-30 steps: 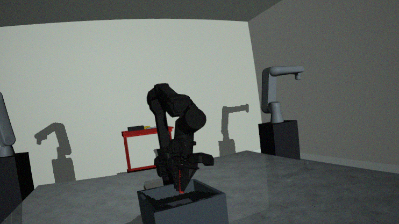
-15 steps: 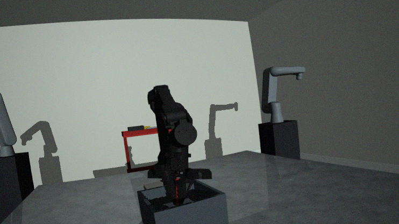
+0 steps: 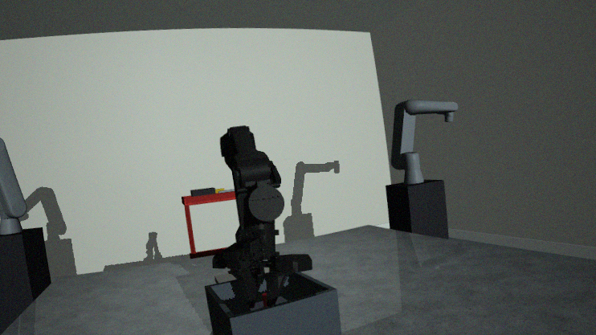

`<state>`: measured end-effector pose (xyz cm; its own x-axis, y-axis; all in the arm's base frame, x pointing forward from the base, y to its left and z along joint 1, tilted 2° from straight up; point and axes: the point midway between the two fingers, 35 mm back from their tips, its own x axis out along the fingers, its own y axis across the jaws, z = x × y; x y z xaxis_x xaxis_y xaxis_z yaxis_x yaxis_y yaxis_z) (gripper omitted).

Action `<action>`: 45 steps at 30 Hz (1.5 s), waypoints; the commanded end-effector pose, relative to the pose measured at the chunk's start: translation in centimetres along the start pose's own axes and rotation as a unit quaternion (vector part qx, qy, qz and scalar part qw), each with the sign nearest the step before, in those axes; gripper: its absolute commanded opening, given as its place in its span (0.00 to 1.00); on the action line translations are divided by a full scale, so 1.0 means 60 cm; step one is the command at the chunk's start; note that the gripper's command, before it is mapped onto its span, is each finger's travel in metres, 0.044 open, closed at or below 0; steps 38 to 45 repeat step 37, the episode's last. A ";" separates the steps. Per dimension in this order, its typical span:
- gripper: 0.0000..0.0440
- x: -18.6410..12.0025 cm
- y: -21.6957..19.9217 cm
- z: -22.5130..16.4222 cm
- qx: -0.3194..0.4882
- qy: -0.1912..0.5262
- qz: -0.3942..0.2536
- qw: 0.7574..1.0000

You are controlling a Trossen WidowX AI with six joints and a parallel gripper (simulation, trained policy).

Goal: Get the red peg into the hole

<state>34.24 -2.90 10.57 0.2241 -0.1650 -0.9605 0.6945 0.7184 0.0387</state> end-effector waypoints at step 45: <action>0.61 -0.115 0.123 0.091 0.050 0.102 -0.006 0.993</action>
